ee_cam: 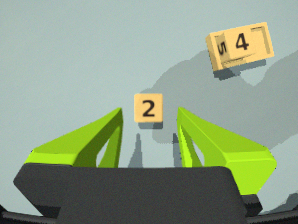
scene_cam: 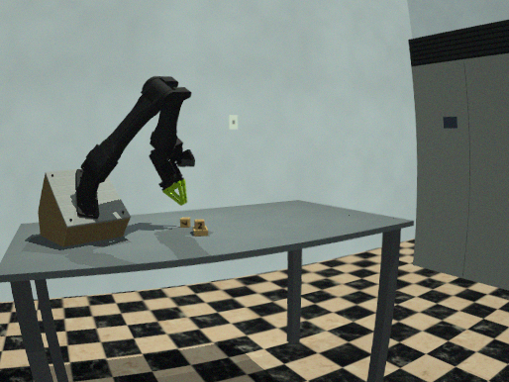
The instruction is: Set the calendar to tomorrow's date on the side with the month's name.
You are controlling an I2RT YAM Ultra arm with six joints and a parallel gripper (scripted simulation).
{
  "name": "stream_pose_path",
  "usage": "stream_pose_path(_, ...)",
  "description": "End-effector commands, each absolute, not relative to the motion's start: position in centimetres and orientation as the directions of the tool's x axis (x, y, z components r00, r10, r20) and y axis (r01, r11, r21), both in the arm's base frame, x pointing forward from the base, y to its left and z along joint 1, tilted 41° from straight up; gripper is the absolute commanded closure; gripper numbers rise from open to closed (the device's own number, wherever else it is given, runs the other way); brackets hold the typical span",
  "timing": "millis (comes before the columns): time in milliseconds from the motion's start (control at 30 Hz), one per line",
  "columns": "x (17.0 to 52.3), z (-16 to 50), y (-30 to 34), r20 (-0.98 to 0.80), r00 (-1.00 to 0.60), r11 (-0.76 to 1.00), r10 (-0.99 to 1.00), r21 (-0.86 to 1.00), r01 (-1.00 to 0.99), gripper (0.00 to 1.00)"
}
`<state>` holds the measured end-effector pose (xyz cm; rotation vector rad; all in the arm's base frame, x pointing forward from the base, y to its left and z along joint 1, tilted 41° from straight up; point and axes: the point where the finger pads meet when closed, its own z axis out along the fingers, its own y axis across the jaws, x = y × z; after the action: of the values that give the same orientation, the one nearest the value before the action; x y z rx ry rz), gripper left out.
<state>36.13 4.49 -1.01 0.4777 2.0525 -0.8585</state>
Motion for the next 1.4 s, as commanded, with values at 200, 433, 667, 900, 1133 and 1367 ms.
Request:
stream_pose_path(200, 36.1, -1.4, 5.4, -0.834, -0.550, 0.706, -0.046, -0.416, 0.573, 0.55)
stream_pose_path(433, 36.4, -1.7, 5.6, -0.859, -0.501, 0.714, -0.102, -0.414, 0.565, 0.55)
stream_pose_path(667, 36.5, -1.0, 5.7, -0.885, -0.445, 0.717, -0.133, -0.396, 0.574, 0.55)
stream_pose_path(900, 35.9, -1.1, 5.4, -0.894, -0.411, 0.704, -0.179, -0.408, 0.581, 0.55)
stream_pose_path(1133, 35.8, -0.5, 5.3, -0.903, -0.387, 0.702, -0.185, -0.398, 0.591, 0.55)
stream_pose_path(1367, 36.8, -0.1, 6.1, -0.918, -0.360, 0.710, -0.167, -0.366, 0.602, 0.55)
